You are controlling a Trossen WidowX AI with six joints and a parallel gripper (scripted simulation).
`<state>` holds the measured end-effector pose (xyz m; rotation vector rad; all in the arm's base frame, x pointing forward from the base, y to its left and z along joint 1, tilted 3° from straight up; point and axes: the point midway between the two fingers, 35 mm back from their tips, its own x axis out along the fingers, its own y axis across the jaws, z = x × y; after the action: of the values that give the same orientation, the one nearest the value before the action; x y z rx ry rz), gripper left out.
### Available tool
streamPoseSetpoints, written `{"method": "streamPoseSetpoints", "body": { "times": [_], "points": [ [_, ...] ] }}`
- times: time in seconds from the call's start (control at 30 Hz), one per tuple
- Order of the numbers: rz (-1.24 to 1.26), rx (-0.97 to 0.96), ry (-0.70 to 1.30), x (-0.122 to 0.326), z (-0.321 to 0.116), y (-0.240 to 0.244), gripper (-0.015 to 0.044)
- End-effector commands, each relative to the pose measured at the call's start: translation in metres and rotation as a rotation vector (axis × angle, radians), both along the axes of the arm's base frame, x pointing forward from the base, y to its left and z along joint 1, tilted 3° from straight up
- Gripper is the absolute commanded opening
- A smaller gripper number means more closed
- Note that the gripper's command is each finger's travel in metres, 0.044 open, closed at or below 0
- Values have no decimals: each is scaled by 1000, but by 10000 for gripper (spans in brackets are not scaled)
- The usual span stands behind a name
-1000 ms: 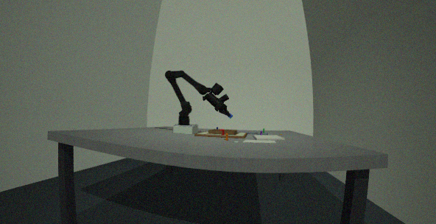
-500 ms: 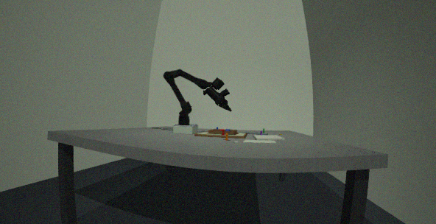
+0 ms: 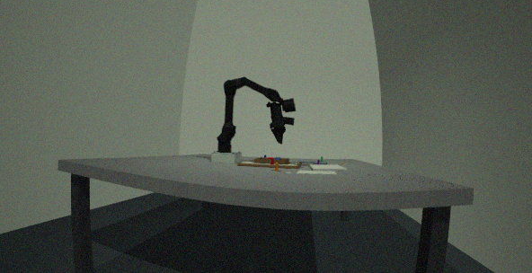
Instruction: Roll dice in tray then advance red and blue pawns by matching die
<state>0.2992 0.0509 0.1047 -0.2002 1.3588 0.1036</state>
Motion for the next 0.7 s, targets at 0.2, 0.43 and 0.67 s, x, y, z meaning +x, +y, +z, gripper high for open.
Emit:
{"method": "streamPoseSetpoints", "body": {
  "times": [0.2,0.43,0.67],
  "points": [
    [55,-23,86,5,-9,-30,361],
    [383,-59,173,2,-31,-104,200],
    [392,-59,175,4,-31,-106,200]
  ]
}}
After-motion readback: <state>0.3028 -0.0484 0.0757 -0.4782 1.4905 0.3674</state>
